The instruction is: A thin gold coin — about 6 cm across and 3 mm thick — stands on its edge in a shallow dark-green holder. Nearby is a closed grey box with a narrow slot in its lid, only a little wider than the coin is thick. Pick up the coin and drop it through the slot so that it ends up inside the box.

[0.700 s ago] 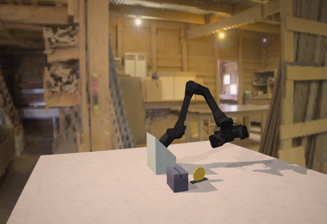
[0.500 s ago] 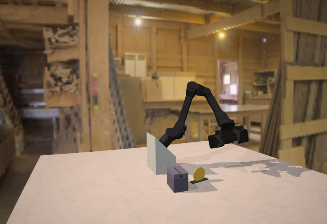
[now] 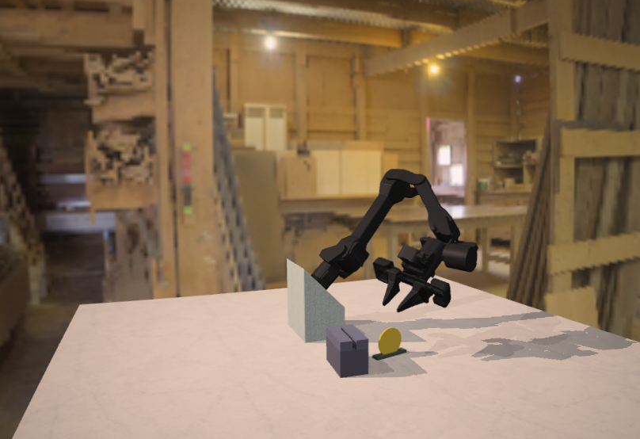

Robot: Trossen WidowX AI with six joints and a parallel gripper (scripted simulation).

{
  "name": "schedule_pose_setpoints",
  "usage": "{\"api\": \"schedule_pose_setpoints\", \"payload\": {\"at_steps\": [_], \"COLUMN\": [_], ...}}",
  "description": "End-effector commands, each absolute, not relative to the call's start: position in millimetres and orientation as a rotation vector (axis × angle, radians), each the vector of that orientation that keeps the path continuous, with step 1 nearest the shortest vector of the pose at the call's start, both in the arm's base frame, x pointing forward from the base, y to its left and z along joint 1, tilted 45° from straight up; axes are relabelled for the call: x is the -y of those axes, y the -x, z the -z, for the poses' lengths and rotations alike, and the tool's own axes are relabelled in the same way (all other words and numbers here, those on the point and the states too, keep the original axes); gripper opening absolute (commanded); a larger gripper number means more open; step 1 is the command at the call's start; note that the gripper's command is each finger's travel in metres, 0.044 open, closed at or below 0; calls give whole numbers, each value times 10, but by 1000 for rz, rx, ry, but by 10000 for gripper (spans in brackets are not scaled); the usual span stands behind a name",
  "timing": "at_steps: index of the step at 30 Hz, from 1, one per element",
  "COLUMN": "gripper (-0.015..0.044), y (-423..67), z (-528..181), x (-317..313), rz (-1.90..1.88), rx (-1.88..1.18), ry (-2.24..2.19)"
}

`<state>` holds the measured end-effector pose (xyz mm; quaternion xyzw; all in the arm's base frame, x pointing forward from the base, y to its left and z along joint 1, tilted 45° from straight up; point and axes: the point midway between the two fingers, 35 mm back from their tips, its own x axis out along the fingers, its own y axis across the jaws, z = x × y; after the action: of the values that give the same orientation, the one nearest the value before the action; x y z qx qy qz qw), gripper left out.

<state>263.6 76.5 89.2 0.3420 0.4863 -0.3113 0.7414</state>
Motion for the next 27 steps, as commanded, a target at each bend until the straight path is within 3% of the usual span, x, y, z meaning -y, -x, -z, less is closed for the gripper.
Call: {"api": "schedule_pose_setpoints", "payload": {"at_steps": [1, 10, 27], "gripper": [161, 161, 161], "y": [-2467, -2479, -2466], "z": [-724, -972, -747], "x": [-612, -495, -722], "rz": [703, 491, 483], "rx": [-1446, -1814, -1816], "ry": [-920, -1523, -1539]}}
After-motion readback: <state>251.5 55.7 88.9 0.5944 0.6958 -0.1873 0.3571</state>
